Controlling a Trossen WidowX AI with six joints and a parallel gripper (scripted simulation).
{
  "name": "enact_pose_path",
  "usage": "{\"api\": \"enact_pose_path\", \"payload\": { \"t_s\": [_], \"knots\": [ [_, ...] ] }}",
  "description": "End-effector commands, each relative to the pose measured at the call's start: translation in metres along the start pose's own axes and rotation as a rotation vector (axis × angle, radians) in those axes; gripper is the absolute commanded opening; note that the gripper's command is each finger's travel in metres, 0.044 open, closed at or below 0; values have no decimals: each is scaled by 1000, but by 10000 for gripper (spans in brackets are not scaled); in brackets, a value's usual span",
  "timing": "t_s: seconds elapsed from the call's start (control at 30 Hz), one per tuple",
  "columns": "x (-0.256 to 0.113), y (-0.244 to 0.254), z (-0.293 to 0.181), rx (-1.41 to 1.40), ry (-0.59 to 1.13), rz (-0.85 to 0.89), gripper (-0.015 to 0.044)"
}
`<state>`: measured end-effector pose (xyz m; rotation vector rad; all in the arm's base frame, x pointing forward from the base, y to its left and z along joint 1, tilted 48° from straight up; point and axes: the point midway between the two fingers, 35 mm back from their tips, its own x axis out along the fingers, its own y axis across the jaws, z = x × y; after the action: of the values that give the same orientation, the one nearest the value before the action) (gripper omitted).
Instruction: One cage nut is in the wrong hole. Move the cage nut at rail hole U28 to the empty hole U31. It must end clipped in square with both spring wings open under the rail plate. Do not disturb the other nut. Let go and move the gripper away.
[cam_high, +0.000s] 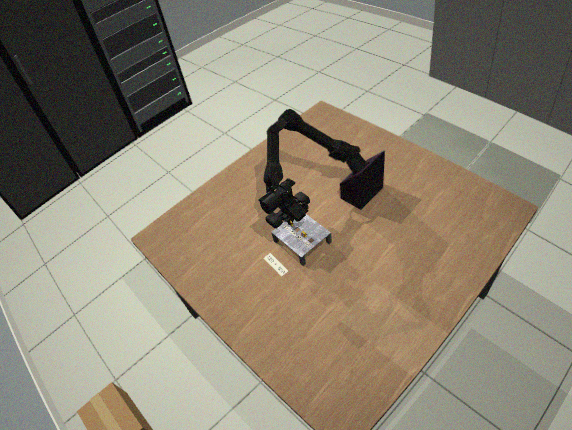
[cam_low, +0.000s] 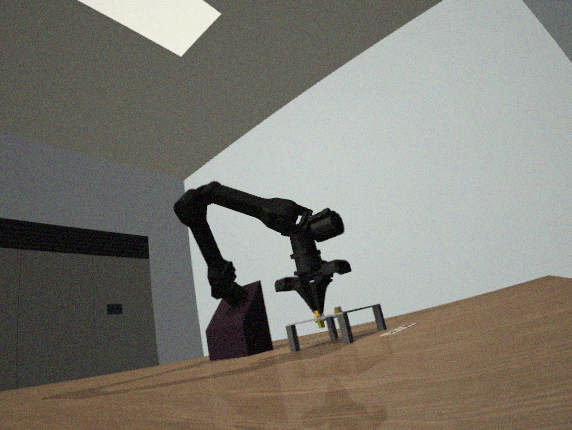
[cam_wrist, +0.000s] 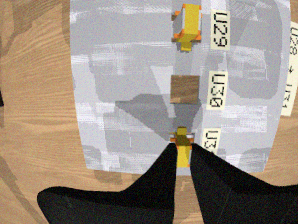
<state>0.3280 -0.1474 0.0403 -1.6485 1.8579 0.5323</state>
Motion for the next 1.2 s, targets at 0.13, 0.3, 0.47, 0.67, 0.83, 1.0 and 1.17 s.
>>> {"api": "enact_pose_path", "payload": {
  "t_s": [0.13, 0.3, 0.47, 0.67, 0.83, 1.0, 1.17],
  "knots": [
    [1, -1, 0, 4, 2, 3, 23],
    [1, -2, 0, 4, 2, 3, 23],
    [1, -2, 0, 4, 2, 3, 23],
    [1, -2, 0, 1, 0, 1, 128],
    [1, -2, 0, 1, 0, 1, 259],
    [1, -2, 0, 1, 0, 1, 390],
    [-2, -2, 0, 1, 0, 1, 440]
  ]
}}
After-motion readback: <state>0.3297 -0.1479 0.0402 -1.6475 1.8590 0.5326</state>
